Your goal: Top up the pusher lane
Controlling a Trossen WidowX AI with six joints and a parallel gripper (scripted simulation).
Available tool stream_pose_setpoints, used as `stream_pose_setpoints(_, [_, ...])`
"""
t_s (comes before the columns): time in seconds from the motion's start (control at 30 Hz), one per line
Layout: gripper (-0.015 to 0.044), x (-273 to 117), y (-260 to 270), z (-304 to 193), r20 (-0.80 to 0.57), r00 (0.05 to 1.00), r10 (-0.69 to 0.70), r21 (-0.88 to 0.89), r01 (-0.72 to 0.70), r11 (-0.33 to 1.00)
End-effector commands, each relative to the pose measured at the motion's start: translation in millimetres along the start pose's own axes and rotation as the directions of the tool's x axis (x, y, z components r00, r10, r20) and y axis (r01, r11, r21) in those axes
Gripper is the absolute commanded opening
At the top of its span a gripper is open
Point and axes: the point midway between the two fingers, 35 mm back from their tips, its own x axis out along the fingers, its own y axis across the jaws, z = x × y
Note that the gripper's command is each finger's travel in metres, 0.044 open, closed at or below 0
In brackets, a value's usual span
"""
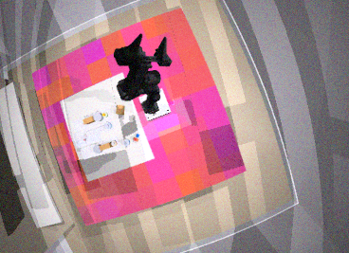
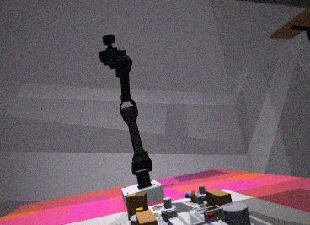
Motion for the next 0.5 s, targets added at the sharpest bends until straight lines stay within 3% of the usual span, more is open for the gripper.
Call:
stream_pose_setpoints(0.0, [0.0426,-1.0,-2.5,0.1,0.0,1.0,-0.007,-0.004,0.007,1.0])
stream_pose_setpoints(0.23, [0.044,-48.7,-90.4,1.4,-0.018,0.961,-0.277,-0.15,0.271,0.951])
stream_pose_setpoints(0.47, [0.044,-108.1,-162.4,-10.1,-0.078,0.83,-0.553,-0.263,0.518,0.814])
